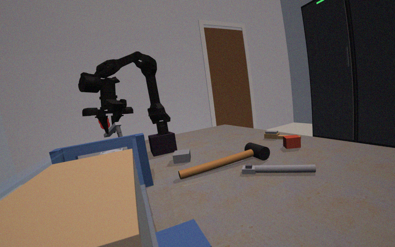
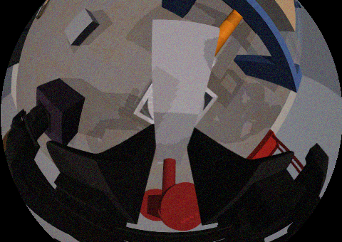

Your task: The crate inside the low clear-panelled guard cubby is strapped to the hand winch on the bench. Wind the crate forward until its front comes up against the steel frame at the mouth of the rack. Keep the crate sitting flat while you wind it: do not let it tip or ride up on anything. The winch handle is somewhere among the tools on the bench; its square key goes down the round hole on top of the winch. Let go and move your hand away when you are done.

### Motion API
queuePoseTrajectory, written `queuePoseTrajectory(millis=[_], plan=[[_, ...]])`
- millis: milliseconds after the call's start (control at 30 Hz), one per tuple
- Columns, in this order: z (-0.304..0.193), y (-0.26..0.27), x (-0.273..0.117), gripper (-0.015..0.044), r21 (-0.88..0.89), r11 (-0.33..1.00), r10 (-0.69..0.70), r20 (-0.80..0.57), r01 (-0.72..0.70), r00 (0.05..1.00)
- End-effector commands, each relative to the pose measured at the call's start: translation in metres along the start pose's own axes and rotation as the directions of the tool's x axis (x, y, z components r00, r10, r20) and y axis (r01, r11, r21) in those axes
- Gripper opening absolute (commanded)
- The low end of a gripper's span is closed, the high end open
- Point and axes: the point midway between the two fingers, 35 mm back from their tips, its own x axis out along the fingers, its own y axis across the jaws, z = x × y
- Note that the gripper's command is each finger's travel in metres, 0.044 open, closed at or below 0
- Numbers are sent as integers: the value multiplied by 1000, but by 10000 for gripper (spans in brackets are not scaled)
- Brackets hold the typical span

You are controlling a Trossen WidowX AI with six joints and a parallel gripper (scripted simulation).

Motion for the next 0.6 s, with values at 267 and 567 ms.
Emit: queuePoseTrajectory(millis=[267,567], plan=[[-59,-6,-14,0,195,981,53,-173,-19,984],[-58,-9,-22,0,183,981,119,-295,-66,948]])
